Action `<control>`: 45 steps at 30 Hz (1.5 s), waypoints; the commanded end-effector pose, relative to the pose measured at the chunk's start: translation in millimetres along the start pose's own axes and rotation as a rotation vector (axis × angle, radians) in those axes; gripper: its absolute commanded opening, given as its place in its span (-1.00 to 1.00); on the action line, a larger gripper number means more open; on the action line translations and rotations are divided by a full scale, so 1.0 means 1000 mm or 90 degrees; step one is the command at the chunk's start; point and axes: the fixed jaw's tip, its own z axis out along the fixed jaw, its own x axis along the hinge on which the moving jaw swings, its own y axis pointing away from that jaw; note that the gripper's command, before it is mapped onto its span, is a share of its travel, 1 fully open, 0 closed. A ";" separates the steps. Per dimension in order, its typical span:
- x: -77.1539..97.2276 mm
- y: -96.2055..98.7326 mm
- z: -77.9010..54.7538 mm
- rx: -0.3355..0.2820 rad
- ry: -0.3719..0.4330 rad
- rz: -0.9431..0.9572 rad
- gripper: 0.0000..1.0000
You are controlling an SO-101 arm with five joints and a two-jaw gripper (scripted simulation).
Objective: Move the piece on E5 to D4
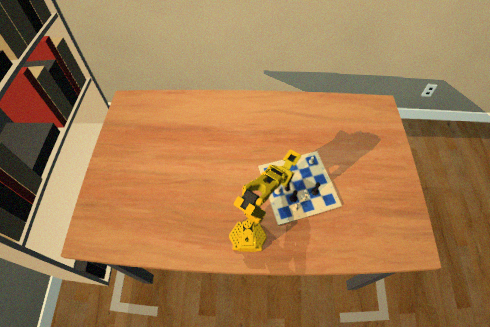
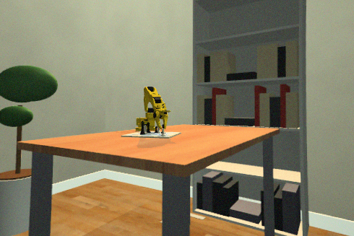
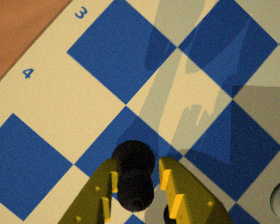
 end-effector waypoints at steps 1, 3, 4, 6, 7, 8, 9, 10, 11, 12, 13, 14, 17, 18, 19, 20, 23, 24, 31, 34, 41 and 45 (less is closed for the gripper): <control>0.007 -0.002 0.003 0.003 0.015 0.002 -0.80; 0.007 -0.002 0.003 0.003 0.015 0.002 -0.80; 0.007 -0.002 0.003 0.003 0.015 0.002 -0.80; 0.007 -0.002 0.003 0.002 0.015 0.002 -0.80; 0.007 -0.002 0.003 0.002 0.015 0.002 -0.80; 0.007 -0.001 0.003 0.002 0.015 0.002 -0.80; 0.007 -0.001 0.003 0.001 0.015 0.002 -0.80; 0.007 -0.001 0.003 0.001 0.015 0.002 -0.80; 0.007 0.000 0.003 0.000 0.015 0.002 -0.80; 0.007 0.000 0.003 -0.001 0.015 0.002 -0.80; 0.007 0.001 0.003 -0.002 0.015 0.002 -0.80; 0.007 0.001 0.003 -0.002 0.015 0.002 -0.80; 0.007 0.002 0.003 -0.003 0.015 0.002 -0.80; 0.007 0.002 0.003 -0.003 0.015 0.002 -0.80; 0.007 0.002 0.003 -0.003 0.015 0.002 -0.80; 0.007 0.002 0.003 -0.003 0.015 0.002 -0.80; 0.007 0.002 0.003 -0.003 0.015 0.002 -0.80; 0.006 0.002 0.003 -0.003 0.015 0.002 -0.80; 0.004 0.002 -0.001 -0.003 0.015 0.002 -0.80; 0.002 0.002 -0.005 -0.003 0.015 0.002 -0.80; -0.004 0.002 -0.014 -0.003 0.015 0.002 -0.80; -0.009 0.002 -0.022 -0.003 0.015 0.002 -0.80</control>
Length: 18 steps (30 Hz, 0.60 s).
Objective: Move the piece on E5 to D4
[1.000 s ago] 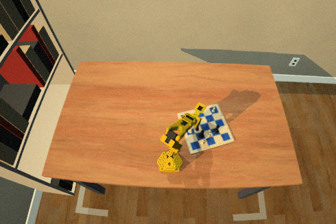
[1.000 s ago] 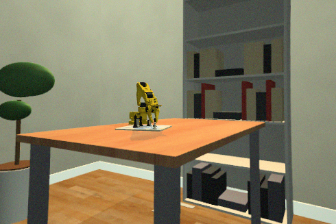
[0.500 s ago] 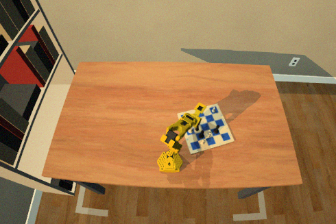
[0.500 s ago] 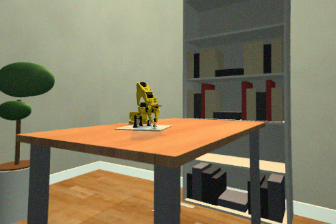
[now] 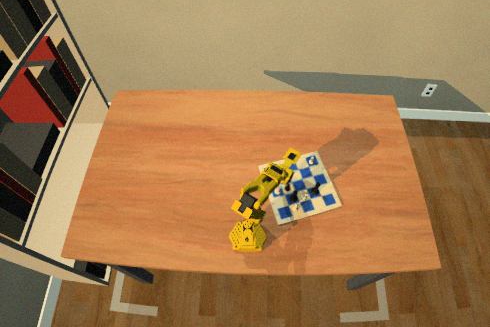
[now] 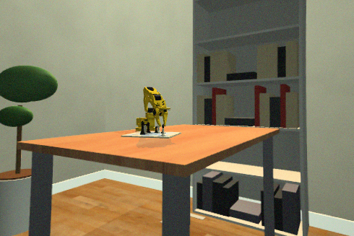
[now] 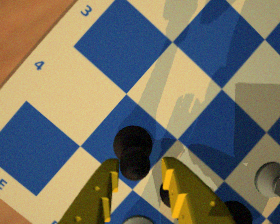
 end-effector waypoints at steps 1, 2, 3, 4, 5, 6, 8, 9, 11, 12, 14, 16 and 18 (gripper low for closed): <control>-0.008 0.002 -0.011 -0.003 -0.006 0.002 -0.80; -0.009 0.002 -0.014 -0.003 -0.006 0.002 -0.80; -0.010 0.002 -0.016 -0.003 -0.006 0.002 -0.80; -0.012 0.002 -0.019 -0.003 -0.006 0.002 -0.80; -0.013 0.002 -0.021 -0.003 -0.006 0.002 -0.80; -0.014 0.002 -0.023 -0.003 -0.006 0.002 -0.80; -0.016 0.002 -0.026 -0.003 -0.006 0.002 -0.80; -0.016 0.002 -0.026 -0.003 -0.006 0.002 -0.80; -0.018 0.002 -0.030 -0.003 -0.006 0.002 -0.80; -0.019 0.002 -0.032 -0.003 -0.006 0.002 -0.80; -0.021 0.002 -0.035 -0.003 -0.006 0.002 -0.80; -0.023 0.002 -0.038 -0.003 -0.006 0.002 -0.80; -0.024 0.002 -0.040 -0.003 -0.006 0.002 -0.80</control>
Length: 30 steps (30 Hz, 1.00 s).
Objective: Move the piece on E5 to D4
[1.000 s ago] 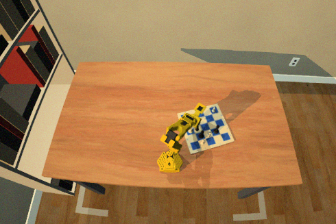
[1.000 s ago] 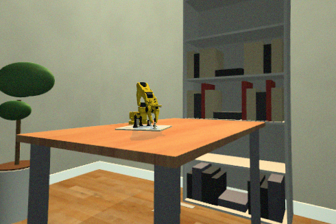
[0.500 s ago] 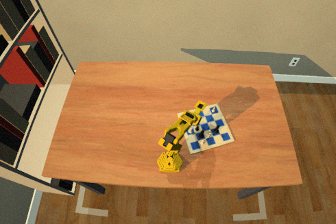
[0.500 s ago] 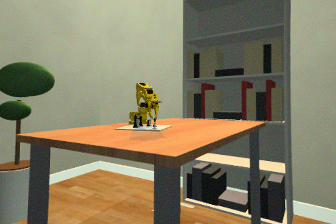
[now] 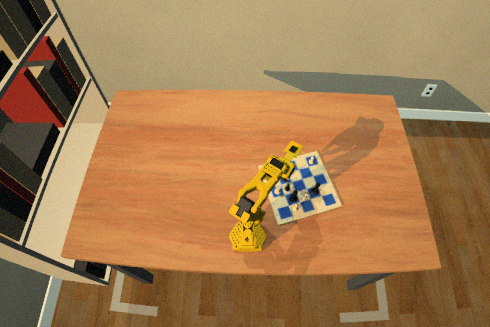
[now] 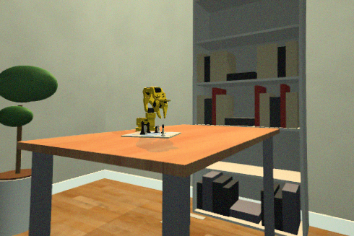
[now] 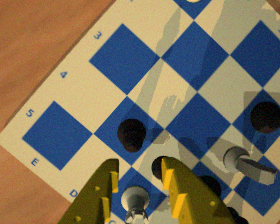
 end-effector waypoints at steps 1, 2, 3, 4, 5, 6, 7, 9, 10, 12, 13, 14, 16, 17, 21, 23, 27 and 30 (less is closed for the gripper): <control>-0.005 0.002 -0.008 -0.003 -0.006 0.002 -0.80; -0.005 0.002 -0.009 -0.003 -0.006 0.002 -0.80; -0.005 0.002 -0.009 -0.003 -0.006 0.002 -0.80; -0.006 0.002 -0.010 -0.003 -0.006 0.002 -0.80; -0.006 0.002 -0.010 -0.003 -0.006 0.002 -0.80; -0.006 0.002 -0.011 -0.003 -0.006 0.002 -0.80; -0.006 0.002 -0.011 -0.003 -0.006 0.002 -0.80; -0.006 0.002 -0.011 -0.003 -0.006 0.002 -0.80; -0.006 0.002 -0.011 -0.003 -0.006 0.002 -0.80; -0.006 0.002 -0.011 -0.003 -0.006 0.002 -0.80; -0.006 0.002 -0.011 -0.003 -0.006 0.002 -0.80; -0.006 0.002 -0.011 -0.004 -0.006 0.002 -0.80; -0.006 0.003 -0.011 -0.005 -0.006 -0.001 -0.80; -0.006 0.004 -0.011 -0.007 -0.005 -0.004 -0.79; -0.006 0.013 -0.012 -0.020 0.000 -0.027 -0.78; -0.005 0.021 -0.013 -0.032 0.004 -0.048 -0.76; -0.003 0.031 -0.014 -0.047 0.010 -0.076 -0.74; 0.001 0.050 -0.017 -0.076 0.021 -0.129 -0.70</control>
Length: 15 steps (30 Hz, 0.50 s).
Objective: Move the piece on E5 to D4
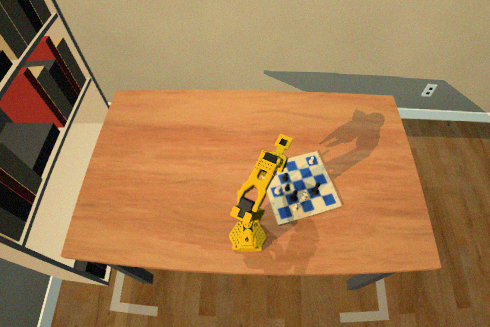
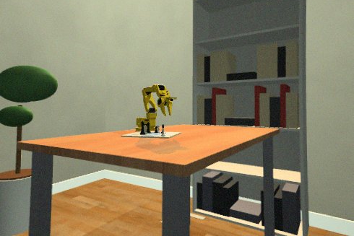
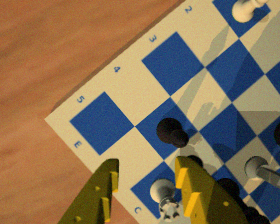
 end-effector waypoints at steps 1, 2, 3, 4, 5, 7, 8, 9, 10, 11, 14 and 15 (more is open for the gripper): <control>0.002 0.027 -0.003 -0.041 0.018 -0.069 -0.68; 0.004 0.035 -0.004 -0.052 0.022 -0.092 -0.67; 0.005 0.044 -0.005 -0.065 0.027 -0.115 -0.65; 0.008 0.052 -0.007 -0.077 0.032 -0.140 -0.63; 0.010 0.061 -0.009 -0.090 0.037 -0.166 -0.61; 0.017 0.079 -0.013 -0.116 0.047 -0.220 -0.57; 0.020 0.088 -0.016 -0.130 0.053 -0.249 -0.55; 0.025 0.096 -0.019 -0.143 0.058 -0.278 -0.53; 0.029 0.105 -0.022 -0.156 0.063 -0.307 -0.51; 0.029 0.105 -0.022 -0.156 0.063 -0.307 -0.51; 0.040 0.121 -0.029 -0.181 0.073 -0.366 -0.47; 0.046 0.129 -0.033 -0.193 0.078 -0.395 -0.45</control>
